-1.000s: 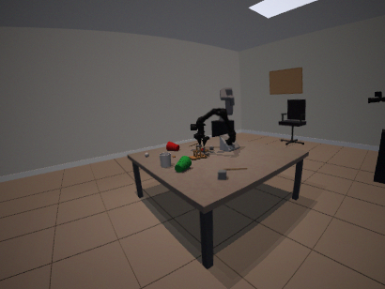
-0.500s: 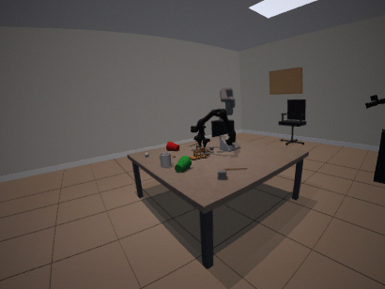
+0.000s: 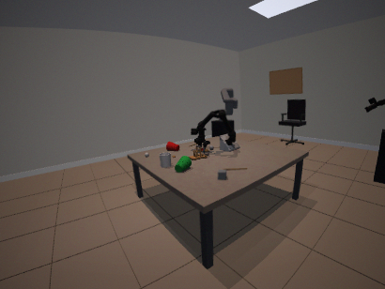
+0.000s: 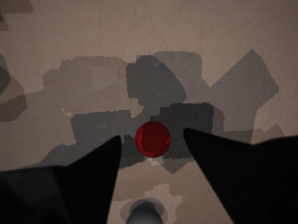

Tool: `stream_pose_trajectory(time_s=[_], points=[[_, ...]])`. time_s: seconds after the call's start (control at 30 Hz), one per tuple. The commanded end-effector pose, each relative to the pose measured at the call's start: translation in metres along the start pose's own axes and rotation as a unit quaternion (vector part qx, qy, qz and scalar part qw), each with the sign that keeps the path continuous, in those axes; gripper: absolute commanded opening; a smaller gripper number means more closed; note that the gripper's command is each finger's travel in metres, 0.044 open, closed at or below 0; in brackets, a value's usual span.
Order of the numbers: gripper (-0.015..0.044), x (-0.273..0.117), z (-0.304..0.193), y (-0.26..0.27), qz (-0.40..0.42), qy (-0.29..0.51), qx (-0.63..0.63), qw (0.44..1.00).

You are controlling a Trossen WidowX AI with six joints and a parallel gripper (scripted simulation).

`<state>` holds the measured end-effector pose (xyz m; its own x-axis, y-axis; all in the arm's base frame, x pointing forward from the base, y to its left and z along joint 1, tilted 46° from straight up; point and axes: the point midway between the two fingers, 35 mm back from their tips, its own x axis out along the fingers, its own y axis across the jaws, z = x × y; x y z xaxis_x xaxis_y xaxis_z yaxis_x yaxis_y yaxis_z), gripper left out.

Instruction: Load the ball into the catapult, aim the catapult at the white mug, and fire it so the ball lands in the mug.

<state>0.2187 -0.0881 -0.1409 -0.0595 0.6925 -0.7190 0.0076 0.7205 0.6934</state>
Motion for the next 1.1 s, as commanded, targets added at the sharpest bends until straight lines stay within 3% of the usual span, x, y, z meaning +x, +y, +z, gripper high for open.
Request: stream_pose_trajectory(time_s=[0.0, 0.1, 0.37, 0.5, 1.07], points=[[0.0221, 0.005, -0.001, 0.0, 0.003, 0.0, 0.004, 1.0], [0.0142, 0.005, -0.001, 0.0, 0.003, 0.0, 0.004, 1.0], [0.0089, 0.005, -0.001, 0.0, 0.003, 0.0, 0.004, 1.0], [0.0, -0.004, 0.001, -0.002, 0.003, 0.0, 0.004, 1.0], [0.0, -0.117, 0.0, -0.004, 0.001, 0.001, 0.005, 1.0]])
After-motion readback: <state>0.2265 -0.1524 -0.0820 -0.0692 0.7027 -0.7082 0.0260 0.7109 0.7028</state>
